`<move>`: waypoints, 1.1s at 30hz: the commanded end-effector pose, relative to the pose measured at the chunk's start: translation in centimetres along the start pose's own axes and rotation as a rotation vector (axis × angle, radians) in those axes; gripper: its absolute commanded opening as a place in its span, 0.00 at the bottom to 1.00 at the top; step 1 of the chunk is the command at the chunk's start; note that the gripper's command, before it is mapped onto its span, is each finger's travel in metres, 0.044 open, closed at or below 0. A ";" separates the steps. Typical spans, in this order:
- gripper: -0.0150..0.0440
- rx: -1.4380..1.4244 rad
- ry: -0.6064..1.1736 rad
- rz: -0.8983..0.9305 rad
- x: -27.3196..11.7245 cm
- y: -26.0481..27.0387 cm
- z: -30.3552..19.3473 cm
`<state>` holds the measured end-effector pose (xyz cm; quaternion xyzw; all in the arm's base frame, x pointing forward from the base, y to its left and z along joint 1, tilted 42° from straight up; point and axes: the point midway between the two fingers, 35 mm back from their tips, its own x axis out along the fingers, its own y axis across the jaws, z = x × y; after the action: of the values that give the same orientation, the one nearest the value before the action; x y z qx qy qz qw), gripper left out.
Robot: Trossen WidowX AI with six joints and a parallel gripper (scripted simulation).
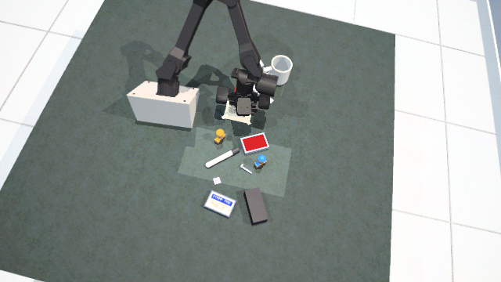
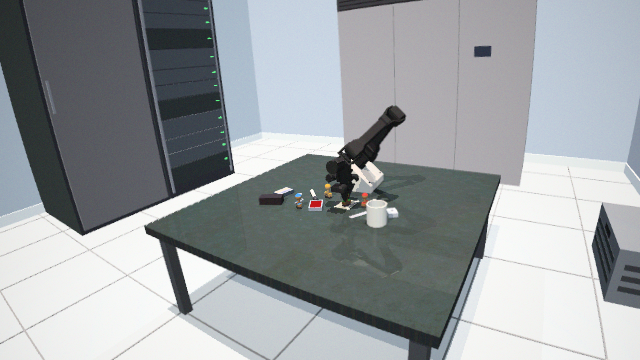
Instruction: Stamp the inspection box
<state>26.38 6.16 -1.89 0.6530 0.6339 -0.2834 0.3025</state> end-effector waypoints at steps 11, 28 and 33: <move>0.25 0.000 0.005 -0.003 0.1 -0.1 -0.1; 0.25 0.000 0.005 -0.003 -0.4 0.0 -0.1; 0.25 0.000 0.005 -0.003 -0.6 0.0 -0.1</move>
<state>26.22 5.92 -1.54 0.6528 0.6347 -0.2858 0.2988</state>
